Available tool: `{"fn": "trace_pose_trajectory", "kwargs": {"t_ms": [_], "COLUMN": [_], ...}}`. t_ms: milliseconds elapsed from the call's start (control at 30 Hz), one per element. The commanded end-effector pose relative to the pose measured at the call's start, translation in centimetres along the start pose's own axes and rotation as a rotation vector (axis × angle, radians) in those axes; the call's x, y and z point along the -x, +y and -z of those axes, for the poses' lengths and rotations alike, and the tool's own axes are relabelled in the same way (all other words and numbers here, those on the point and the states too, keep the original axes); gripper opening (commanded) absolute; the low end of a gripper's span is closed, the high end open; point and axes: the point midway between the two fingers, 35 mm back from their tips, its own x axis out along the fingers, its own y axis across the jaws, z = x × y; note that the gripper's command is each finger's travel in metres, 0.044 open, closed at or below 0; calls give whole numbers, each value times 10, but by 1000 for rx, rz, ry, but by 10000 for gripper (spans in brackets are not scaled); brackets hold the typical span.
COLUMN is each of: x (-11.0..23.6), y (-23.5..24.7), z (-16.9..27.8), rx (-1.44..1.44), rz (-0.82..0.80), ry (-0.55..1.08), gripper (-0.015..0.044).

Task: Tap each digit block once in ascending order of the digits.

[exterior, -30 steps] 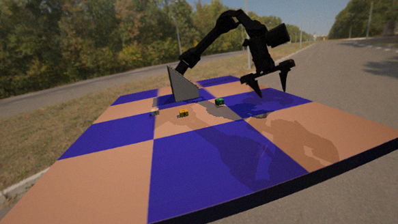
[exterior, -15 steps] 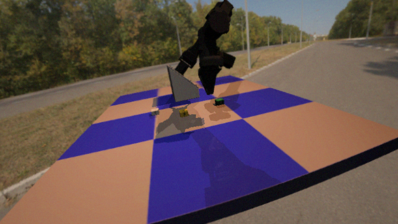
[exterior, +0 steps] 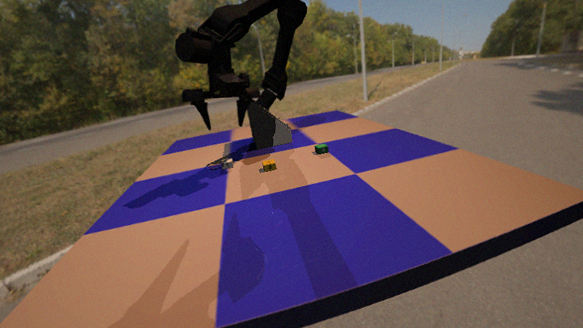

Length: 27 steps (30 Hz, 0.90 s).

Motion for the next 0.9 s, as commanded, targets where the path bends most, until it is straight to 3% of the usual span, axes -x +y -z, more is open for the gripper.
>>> {"fn": "trace_pose_trajectory", "kwargs": {"t_ms": [0,867], "x": [0,0], "y": [-2,-1], "z": [61,72], "rx": [-313,-375], "rz": [-107,-131], "ry": [24,27], "gripper": [400,400]}}
